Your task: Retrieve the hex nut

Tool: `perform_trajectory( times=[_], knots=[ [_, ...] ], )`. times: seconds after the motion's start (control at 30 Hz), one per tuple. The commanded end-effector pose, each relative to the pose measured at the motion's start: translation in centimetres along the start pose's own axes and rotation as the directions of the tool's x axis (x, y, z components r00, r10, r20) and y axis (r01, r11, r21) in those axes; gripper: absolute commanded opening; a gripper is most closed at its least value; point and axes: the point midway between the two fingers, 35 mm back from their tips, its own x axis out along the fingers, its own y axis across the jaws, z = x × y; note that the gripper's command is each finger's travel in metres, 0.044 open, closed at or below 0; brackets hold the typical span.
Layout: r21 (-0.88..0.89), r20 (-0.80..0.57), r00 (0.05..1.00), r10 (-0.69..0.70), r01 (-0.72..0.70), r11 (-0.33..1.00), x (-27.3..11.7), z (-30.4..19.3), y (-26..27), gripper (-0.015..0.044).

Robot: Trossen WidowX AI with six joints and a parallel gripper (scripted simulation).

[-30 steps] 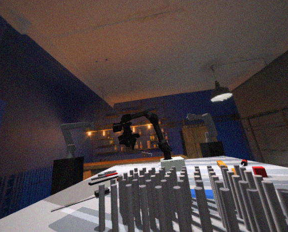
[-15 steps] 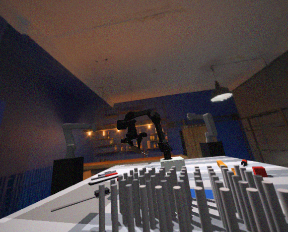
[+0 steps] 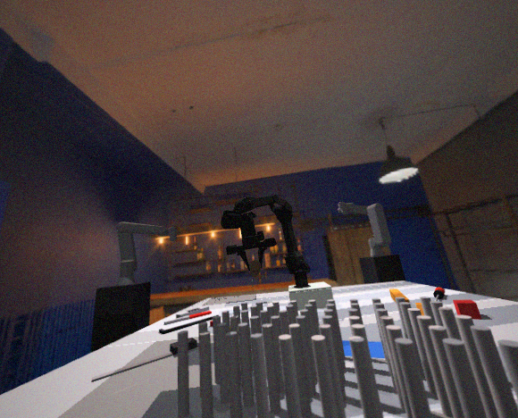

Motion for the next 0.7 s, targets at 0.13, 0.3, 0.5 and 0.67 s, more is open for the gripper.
perform_trajectory(
  times=[0.13, 0.3, 0.5, 0.67],
  knots=[
    [-0.248, -0.034, 0.999, -0.032, 0.023, 0.968, 0.2, 1.4, 1.9, 0.0],
    [-0.41, -0.052, 0.997, -0.056, 0.03, 0.912, 0.4, 2.3, 3.1, 0.0],
    [-0.587, -0.069, 0.994, -0.088, 0.031, 0.809, 0.5, 3.3, 4.7, 0.0],
    [-0.716, -0.079, 0.99, -0.117, 0.025, 0.698, 0.6, 4.0, 6.0, 0.0]
  ],
)
